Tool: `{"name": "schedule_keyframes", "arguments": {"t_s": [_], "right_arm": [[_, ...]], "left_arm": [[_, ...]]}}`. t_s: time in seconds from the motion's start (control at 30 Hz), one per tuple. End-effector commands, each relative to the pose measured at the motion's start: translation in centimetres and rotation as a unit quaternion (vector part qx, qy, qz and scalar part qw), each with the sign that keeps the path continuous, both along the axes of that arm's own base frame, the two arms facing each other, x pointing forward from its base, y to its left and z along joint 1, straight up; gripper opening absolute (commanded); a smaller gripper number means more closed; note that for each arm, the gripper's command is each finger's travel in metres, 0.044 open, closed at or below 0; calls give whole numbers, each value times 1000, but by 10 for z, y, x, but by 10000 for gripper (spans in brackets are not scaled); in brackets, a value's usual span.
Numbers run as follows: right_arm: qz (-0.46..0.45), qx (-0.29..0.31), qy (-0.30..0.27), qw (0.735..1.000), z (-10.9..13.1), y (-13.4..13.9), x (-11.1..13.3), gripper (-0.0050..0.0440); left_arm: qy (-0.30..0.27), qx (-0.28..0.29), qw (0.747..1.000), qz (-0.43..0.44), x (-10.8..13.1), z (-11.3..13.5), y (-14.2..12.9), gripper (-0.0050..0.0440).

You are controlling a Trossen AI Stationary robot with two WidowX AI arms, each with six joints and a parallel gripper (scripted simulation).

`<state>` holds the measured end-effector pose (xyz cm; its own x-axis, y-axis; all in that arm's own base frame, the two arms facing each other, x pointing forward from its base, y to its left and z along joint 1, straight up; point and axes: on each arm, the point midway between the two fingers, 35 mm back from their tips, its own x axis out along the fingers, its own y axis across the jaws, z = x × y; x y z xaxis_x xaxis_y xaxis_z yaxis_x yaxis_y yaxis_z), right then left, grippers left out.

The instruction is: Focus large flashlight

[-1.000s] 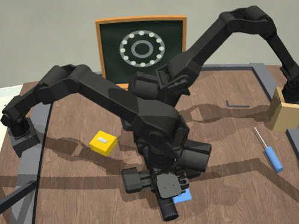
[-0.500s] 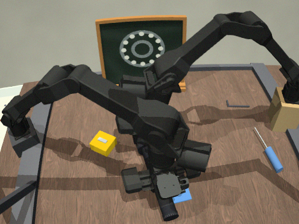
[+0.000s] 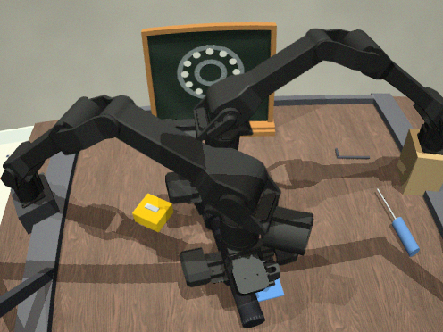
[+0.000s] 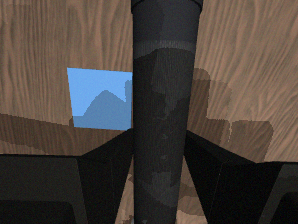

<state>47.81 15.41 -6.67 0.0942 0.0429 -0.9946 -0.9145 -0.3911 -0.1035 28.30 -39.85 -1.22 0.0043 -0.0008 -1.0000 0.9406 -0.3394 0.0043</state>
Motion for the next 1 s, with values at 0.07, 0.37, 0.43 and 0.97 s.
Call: {"name": "schedule_keyframes", "arguments": {"t_s": [0.07,0.37,0.43,0.97], "right_arm": [[1,-14,21,1000,12,2,8,226],[1,-13,20,1000,10,1,6,440],[1,-13,20,1000,10,1,6,440],[1,-13,20,1000,24,1,5,440]], "left_arm": [[-7,-14,1000,0,2,13,-4,130],[-7,-14,1000,0,2,13,-4,130],[-7,-14,1000,0,2,13,-4,130],[-7,-14,1000,0,2,13,-4,130]]}}
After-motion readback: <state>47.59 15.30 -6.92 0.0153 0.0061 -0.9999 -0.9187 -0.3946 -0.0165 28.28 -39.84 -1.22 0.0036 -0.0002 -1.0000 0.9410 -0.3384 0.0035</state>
